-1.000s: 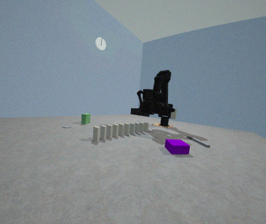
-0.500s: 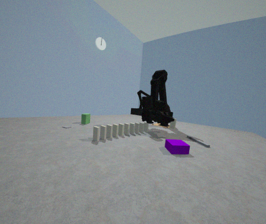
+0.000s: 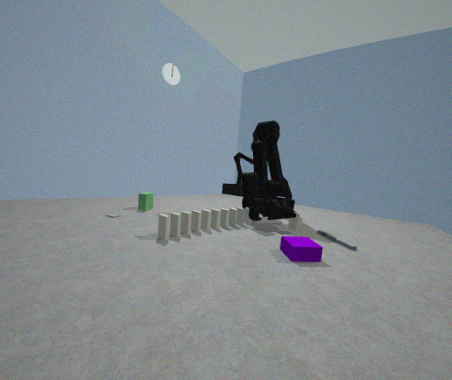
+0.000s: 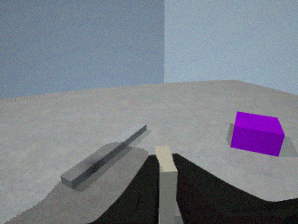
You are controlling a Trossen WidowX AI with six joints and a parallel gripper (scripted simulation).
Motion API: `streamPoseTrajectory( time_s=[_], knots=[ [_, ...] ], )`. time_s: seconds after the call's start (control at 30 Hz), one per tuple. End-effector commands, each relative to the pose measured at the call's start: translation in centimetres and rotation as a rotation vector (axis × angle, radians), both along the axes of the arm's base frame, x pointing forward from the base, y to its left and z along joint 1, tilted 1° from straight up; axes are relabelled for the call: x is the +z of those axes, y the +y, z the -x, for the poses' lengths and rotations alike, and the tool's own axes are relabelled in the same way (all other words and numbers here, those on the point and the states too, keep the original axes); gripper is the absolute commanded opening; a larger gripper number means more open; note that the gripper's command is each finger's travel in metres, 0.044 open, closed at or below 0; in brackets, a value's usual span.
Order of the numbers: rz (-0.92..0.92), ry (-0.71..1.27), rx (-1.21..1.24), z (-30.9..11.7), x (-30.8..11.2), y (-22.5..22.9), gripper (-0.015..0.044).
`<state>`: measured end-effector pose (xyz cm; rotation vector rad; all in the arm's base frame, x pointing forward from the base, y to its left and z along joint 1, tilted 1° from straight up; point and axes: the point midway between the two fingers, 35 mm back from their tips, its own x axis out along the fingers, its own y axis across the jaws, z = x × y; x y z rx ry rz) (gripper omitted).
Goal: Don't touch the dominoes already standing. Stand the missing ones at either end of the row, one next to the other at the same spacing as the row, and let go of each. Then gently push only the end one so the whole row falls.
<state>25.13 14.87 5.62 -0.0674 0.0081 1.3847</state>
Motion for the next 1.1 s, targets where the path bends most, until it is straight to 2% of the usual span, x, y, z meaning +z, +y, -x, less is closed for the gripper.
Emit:
streamPoseTrajectory(
  time_s=[0.0,0.13,0.67,0.93,1.07],
  knots=[
    [0.003,-0.002,-0.004,0.0,-0.3,0.0,0.0021],
    [0.003,-0.002,-0.004,0.0,-0.3,0.0,0.0021],
    [0.003,-0.002,-0.004,0.0,-0.2,0.0,0.0440],
    [0.001,0.002,-0.001,0.0,4.4,0.0,0.0440],
    [0.001,0.002,-0.001,0.1,4.8,0.0,0.0440]
  ],
)
